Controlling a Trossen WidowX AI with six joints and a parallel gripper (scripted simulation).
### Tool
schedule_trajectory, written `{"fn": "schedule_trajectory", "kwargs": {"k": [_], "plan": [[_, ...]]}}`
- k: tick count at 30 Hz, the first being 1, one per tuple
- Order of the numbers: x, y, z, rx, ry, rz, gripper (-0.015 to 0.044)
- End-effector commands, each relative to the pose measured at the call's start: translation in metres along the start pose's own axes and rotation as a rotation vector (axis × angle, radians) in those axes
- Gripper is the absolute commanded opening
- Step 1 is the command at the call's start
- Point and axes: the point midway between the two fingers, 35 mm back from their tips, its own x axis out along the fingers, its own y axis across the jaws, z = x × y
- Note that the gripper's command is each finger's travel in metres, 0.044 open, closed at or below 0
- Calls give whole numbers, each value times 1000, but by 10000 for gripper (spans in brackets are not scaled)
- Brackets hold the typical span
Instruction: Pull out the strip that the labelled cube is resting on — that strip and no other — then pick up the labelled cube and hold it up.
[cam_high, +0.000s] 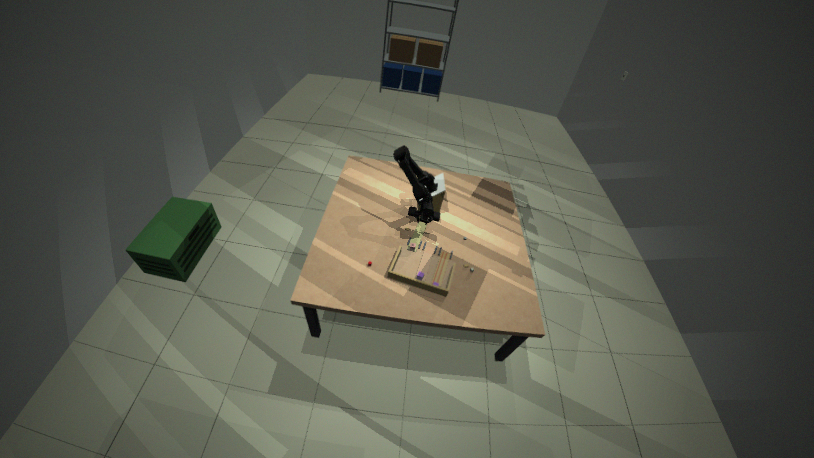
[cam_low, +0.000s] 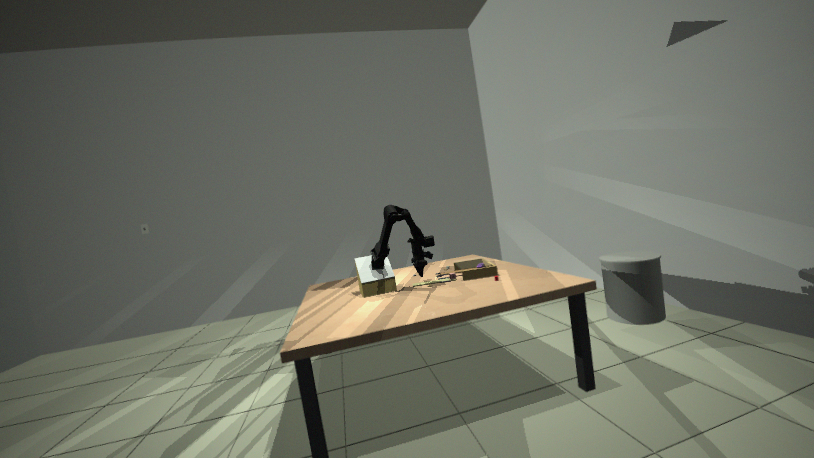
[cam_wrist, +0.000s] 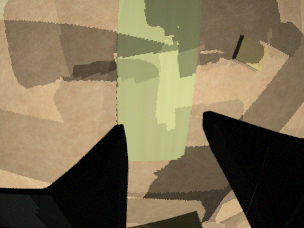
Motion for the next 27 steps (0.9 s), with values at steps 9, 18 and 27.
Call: {"fn": "schedule_trajectory", "kwargs": {"k": [9,18,27], "plan": [[-5,-6,43,-15,-3,-4,440],[-9,-11,75,-14,-4,-4,440],[-13,-15,106,-12,-6,-4,440]]}}
